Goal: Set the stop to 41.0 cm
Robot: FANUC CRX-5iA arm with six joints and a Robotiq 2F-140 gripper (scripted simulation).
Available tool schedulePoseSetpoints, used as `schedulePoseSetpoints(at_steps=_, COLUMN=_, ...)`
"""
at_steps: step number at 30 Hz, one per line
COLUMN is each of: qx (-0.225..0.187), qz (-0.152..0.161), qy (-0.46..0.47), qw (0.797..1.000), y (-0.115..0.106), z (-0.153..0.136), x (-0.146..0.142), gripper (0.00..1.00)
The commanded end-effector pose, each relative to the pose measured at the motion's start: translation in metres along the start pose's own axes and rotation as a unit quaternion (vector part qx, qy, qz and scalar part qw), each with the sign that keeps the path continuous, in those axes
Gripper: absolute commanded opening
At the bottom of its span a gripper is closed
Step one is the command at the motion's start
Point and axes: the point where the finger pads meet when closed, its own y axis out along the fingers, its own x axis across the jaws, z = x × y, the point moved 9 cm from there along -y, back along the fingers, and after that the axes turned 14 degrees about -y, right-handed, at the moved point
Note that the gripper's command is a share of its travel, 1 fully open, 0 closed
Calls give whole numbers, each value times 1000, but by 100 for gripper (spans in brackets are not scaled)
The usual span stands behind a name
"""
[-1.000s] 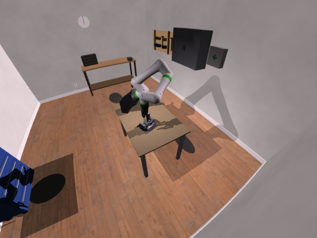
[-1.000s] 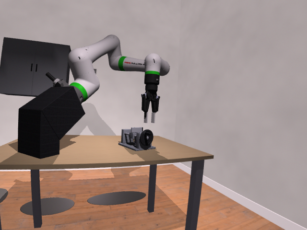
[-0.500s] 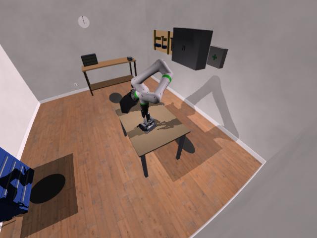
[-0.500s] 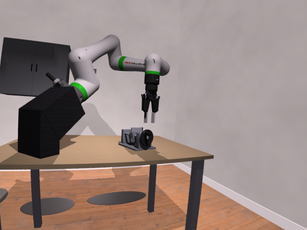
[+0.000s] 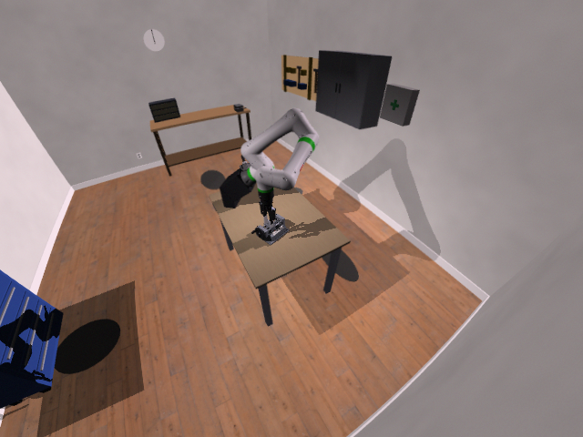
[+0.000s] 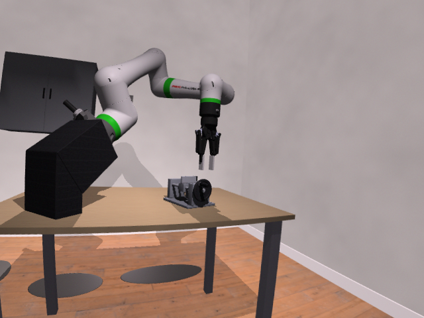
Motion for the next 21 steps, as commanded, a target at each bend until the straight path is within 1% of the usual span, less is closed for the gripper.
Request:
schedulePoseSetpoints(at_steps=1, qx=0, qz=0, qy=0, qw=1000, y=0, z=0, x=0, gripper=33)
schedulePoseSetpoints(at_steps=21, qx=0, qz=0, qy=0, qw=1000, y=-2, z=0, x=0, gripper=33)
